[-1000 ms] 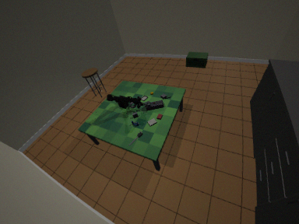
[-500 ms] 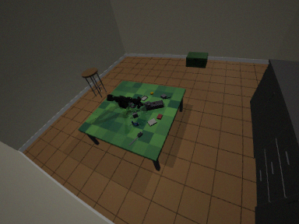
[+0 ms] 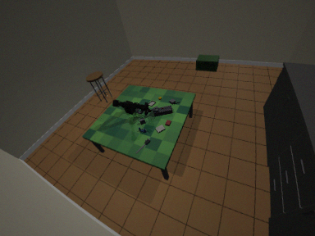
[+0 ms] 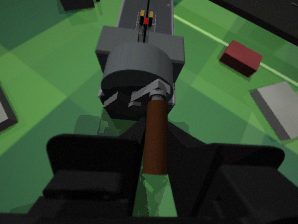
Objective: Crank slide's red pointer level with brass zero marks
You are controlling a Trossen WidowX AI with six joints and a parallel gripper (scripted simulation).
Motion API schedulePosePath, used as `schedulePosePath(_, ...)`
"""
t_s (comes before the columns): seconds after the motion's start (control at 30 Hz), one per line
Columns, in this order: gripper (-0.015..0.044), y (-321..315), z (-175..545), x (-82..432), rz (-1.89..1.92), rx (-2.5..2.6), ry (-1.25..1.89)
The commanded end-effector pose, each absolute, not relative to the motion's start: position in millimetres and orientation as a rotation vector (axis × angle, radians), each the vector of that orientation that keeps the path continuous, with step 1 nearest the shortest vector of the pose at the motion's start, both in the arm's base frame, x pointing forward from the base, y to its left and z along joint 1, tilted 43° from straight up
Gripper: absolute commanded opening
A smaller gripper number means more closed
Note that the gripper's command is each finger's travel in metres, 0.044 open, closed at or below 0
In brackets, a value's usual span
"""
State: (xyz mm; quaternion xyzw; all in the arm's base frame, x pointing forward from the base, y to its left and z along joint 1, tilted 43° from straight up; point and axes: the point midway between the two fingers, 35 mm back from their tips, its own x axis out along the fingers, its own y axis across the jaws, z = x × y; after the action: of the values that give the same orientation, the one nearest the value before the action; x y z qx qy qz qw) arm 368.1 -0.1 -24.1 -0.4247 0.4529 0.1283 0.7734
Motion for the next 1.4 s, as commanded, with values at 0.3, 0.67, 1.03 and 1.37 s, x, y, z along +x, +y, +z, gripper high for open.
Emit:
schedulePosePath(0.3,0.0,-15.2,-26.6,374.3,0.256,-0.918,0.981)
schedulePosePath(0.67,0.0,-23.2,-32.2,375.4,0.256,-0.919,0.981)
schedulePosePath(1.03,0.0,-30.3,-40.7,374.6,0.255,-0.919,0.981)
schedulePosePath(1.37,0.0,-34.0,-48.8,372.3,0.255,-0.919,0.982)
